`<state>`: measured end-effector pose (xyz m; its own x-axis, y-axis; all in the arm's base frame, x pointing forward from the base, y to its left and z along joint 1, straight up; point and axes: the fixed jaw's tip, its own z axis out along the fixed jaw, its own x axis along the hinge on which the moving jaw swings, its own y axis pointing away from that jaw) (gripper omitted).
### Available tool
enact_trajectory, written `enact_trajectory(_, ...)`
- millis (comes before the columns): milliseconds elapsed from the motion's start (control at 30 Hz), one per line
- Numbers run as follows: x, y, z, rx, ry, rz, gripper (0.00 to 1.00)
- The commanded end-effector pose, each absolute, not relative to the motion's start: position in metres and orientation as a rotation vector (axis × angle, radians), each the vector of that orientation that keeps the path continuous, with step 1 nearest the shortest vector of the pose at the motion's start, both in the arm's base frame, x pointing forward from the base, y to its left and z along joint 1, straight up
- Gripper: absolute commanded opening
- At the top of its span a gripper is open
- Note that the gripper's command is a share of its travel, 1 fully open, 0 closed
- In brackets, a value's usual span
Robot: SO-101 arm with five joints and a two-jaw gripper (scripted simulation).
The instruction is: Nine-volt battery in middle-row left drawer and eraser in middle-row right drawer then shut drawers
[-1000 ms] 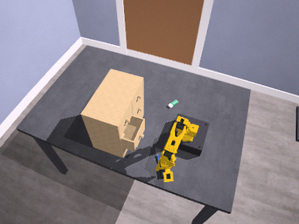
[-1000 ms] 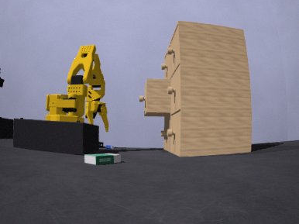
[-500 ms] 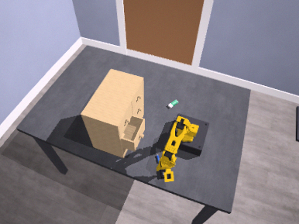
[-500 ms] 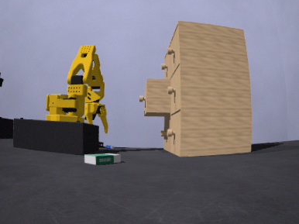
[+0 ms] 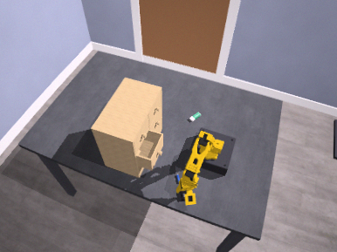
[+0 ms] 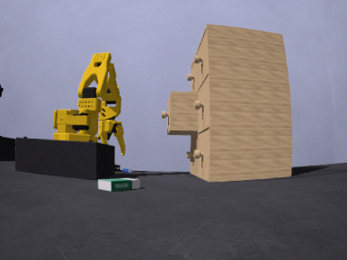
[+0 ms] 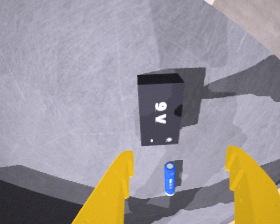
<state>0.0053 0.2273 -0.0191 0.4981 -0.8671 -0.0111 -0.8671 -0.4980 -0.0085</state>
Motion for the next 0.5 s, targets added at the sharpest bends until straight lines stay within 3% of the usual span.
enact_trajectory(0, 0.0036, 0.2254, -0.0334, -2.728, 1.565, -0.003, 0.30)
enact_trajectory(467, 0.0038, 0.2258, -0.0366, -2.728, 1.565, -0.003, 0.30)
